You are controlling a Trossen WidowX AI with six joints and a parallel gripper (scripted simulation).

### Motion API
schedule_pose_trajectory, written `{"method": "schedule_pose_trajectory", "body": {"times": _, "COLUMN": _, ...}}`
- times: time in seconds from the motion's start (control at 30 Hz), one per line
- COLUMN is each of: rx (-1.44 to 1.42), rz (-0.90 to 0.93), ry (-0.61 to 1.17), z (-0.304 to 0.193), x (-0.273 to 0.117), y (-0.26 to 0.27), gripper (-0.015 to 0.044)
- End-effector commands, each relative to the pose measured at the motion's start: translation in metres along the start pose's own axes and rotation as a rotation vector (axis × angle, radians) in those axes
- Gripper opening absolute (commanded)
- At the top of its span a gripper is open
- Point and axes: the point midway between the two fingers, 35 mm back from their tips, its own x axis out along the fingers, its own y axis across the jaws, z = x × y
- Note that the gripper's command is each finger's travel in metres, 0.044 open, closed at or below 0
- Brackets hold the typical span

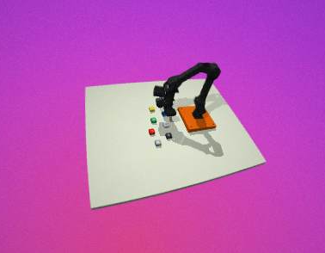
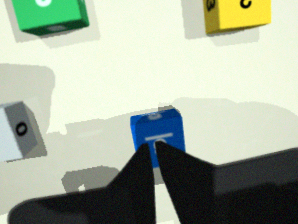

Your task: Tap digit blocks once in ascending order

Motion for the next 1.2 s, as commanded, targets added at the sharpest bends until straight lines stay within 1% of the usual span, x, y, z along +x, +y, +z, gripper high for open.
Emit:
{"method": "schedule_pose_trajectory", "body": {"times": 0.0, "rx": -0.001, "rz": 0.000, "ry": 0.000, "z": 0.000, "x": -0.002, "y": 0.000, "gripper": 0.0020}}
{"method": "schedule_pose_trajectory", "body": {"times": 0.1, "rx": -0.006, "rz": 0.001, "ry": 0.000, "z": 0.000, "x": -0.026, "y": 0.000, "gripper": 0.0020}}
{"method": "schedule_pose_trajectory", "body": {"times": 0.23, "rx": -0.007, "rz": 0.001, "ry": 0.000, "z": 0.000, "x": -0.030, "y": 0.000, "gripper": 0.0020}}
{"method": "schedule_pose_trajectory", "body": {"times": 0.27, "rx": -0.007, "rz": 0.001, "ry": 0.000, "z": 0.001, "x": -0.037, "y": 0.000, "gripper": 0.0020}}
{"method": "schedule_pose_trajectory", "body": {"times": 0.4, "rx": -0.007, "rz": 0.001, "ry": 0.000, "z": 0.002, "x": -0.089, "y": 0.000, "gripper": 0.0020}}
{"method": "schedule_pose_trajectory", "body": {"times": 0.47, "rx": -0.007, "rz": 0.001, "ry": 0.000, "z": 0.000, "x": -0.107, "y": 0.000, "gripper": 0.0020}}
{"method": "schedule_pose_trajectory", "body": {"times": 0.6, "rx": -0.007, "rz": 0.002, "ry": -0.001, "z": 0.002, "x": -0.110, "y": 0.001, "gripper": 0.0020}}
{"method": "schedule_pose_trajectory", "body": {"times": 0.67, "rx": -0.014, "rz": 0.004, "ry": -0.003, "z": 0.020, "x": -0.113, "y": 0.012, "gripper": 0.0020}}
{"method": "schedule_pose_trajectory", "body": {"times": 0.83, "rx": -0.038, "rz": 0.015, "ry": -0.009, "z": 0.081, "x": -0.119, "y": 0.072, "gripper": 0.0020}}
{"method": "schedule_pose_trajectory", "body": {"times": 0.97, "rx": -0.014, "rz": 0.015, "ry": -0.010, "z": 0.117, "x": -0.114, "y": 0.126, "gripper": 0.0020}}
{"method": "schedule_pose_trajectory", "body": {"times": 1.03, "rx": -0.007, "rz": 0.014, "ry": -0.010, "z": 0.121, "x": -0.112, "y": 0.136, "gripper": 0.0020}}
{"method": "schedule_pose_trajectory", "body": {"times": 1.17, "rx": -0.007, "rz": 0.014, "ry": -0.010, "z": 0.121, "x": -0.112, "y": 0.136, "gripper": 0.0020}}
